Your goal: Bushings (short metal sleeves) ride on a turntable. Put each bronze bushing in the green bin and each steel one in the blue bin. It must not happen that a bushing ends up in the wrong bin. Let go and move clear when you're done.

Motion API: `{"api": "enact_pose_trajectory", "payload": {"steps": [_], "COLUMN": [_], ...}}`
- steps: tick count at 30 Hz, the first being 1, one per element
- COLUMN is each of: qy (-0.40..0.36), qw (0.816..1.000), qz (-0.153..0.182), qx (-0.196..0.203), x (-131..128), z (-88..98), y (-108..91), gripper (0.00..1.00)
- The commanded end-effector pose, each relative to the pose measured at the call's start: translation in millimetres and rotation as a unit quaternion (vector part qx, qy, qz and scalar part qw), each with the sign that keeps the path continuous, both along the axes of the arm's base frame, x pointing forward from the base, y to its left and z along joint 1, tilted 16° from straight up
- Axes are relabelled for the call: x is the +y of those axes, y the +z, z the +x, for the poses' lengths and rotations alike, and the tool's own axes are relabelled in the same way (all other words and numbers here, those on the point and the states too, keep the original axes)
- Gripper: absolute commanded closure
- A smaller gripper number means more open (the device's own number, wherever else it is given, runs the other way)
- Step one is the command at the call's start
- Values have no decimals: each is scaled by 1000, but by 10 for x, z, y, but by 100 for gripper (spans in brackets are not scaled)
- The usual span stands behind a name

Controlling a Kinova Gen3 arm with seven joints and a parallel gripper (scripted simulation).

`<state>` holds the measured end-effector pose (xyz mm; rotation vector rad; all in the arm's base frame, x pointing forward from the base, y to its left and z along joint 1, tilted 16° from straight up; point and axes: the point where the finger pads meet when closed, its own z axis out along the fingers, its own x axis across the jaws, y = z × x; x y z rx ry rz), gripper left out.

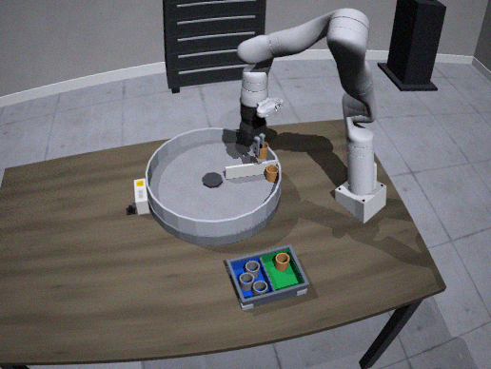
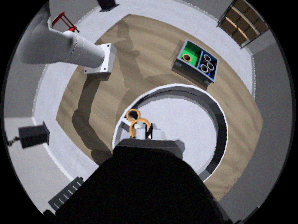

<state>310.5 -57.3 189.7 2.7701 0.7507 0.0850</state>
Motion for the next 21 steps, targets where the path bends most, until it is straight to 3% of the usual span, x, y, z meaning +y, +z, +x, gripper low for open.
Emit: {"api": "enact_pose_trajectory", "payload": {"steps": [1,4,6,8,11,16,19,21], "qy": [1,42,42,70,70,140,140,168], "qw": [1000,999,999,997,997,989,989,985], "qz": [0,-6,-6,-9,-9,-18,-18,-22], "qx": [0,10,10,17,17,35,35,42], "x": [6,343,343,571,571,1142,1142,1370], "z": [4,29,29,47,47,92,92,109], "y": [3,-79,-79,-134,-134,-272,-272,-327], "gripper": [100,100,100,100,100,100,100,100]}}
